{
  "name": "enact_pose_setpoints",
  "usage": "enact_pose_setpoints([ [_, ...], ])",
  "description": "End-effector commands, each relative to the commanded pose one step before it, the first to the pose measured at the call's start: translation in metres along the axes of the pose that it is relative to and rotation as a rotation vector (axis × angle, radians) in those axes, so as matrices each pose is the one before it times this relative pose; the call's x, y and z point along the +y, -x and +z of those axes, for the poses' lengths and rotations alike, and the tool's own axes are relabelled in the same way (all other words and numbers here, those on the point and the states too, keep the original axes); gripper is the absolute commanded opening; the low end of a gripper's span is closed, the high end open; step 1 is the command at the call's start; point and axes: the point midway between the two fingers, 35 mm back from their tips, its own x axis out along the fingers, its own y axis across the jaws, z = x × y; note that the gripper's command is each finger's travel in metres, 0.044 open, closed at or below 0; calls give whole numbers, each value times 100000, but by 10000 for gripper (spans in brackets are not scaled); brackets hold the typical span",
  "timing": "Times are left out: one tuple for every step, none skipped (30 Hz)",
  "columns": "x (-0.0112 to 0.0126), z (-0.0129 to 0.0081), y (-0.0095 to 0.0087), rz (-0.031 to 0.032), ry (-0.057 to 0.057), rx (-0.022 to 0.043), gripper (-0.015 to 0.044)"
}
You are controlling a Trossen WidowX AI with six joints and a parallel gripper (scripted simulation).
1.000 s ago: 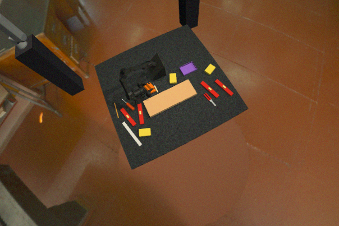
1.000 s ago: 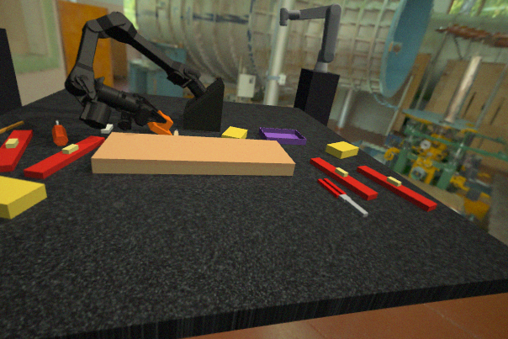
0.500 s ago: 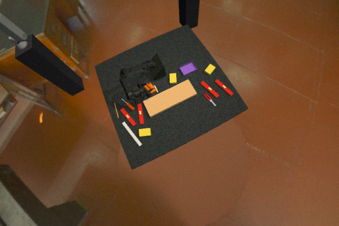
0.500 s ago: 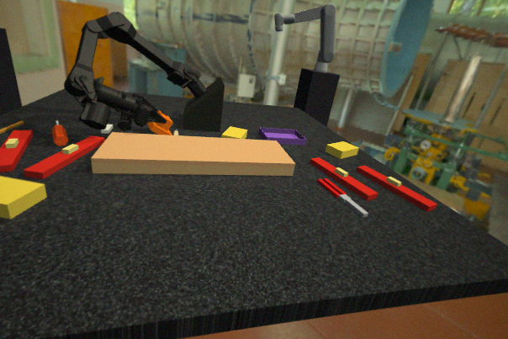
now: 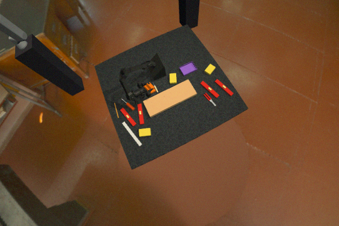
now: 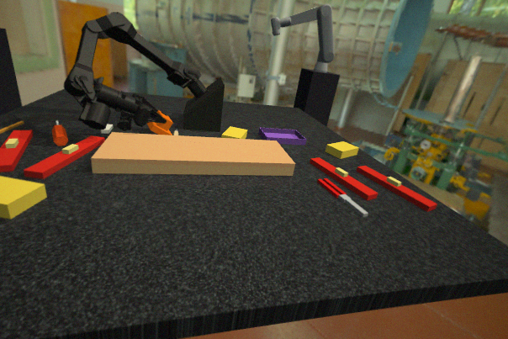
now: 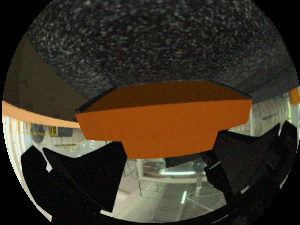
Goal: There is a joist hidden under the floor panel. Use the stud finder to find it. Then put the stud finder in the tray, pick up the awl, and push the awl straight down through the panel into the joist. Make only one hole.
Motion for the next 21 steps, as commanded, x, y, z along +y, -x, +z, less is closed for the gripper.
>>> enact_pose_setpoints([
  [7,8,-5,28,-2,-51,379],
  [0,0,0,0,0,0,379],
  [-7,-8,5,-28,2,52,405],
  [0,0,0,0,0,0,431],
  [0,0,0,0,0,0,440],
  [0,0,0,0,0,0,440],
  [0,0,0,0,0,0,440],
  [0,0,0,0,0,0,440],
  [0,0,0,0,0,0,440],
  [0,0,0,0,0,0,440],
  [0,0,0,0,0,0,440],
  [0,0,0,0,0,0,440],
  [0,0,0,0,0,0,440],
  [0,0,0,0,0,0,440],
  [0,0,0,0,0,0,440],
  [0,0,0,0,0,0,440],
  [1,1,19,8,-6,-7,440],
  [1,1,39,15,-11,-14,440],
  [2,2,59,23,-17,-21,440],
  [2,2,76,30,-22,-28,440],
  [2,2,94,37,-27,-34,440],
])
